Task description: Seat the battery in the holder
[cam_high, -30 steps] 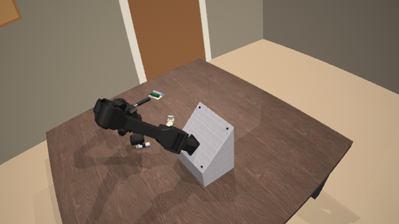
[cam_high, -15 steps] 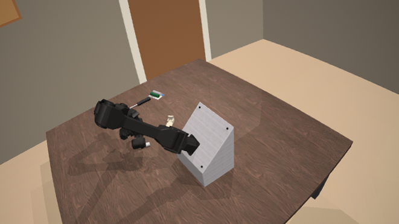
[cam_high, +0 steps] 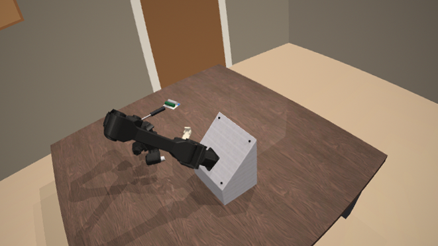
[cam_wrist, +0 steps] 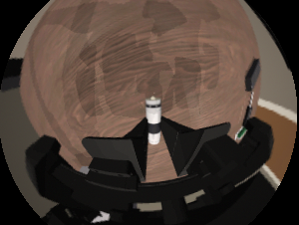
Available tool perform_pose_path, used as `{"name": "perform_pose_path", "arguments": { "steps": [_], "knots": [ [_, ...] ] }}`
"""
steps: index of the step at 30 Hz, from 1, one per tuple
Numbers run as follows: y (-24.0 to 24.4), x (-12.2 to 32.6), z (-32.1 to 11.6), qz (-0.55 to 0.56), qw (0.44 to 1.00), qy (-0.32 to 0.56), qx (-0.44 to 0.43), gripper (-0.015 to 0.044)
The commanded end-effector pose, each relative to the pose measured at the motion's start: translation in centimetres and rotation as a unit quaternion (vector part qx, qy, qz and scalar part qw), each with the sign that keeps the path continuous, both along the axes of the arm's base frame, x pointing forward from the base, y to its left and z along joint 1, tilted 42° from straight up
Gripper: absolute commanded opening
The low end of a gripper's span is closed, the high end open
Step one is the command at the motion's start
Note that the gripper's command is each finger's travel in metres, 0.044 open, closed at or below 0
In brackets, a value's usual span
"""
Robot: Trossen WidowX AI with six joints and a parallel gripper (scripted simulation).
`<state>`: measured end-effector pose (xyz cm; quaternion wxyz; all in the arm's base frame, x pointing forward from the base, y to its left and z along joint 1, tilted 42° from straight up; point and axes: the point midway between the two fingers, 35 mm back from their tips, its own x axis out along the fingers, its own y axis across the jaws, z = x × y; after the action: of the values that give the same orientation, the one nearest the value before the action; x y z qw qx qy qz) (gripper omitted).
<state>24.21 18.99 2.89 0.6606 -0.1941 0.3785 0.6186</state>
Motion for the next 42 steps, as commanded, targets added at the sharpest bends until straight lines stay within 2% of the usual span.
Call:
{"name": "perform_pose_path", "arguments": {
  "steps": [1, 7, 15, 19, 25, 33, 42],
  "knots": [
    [-0.1, -0.1, -0.3, -0.002, 1.0, 0.005, -0.004, 0.0061],
    [-0.5, 0.0, -0.2, -0.011, 1.0, 0.003, -0.012, 0.0061],
    [-3.2, 0.3, 3.1, -0.003, 1.0, 0.004, -0.006, 0.0061],
    [-3.5, 0.3, 3.4, -0.007, 1.0, 0.008, -0.005, 0.0061],
    [-5.9, 2.6, 1.8, -0.149, 0.98, 0.126, -0.024, 0.0061],
    [-10.0, 5.1, -0.8, -0.353, 0.886, 0.297, -0.045, 0.0061],
    [-14.6, 6.7, -3.8, -0.539, 0.702, 0.462, -0.061, 0.0061]
  ]
}}
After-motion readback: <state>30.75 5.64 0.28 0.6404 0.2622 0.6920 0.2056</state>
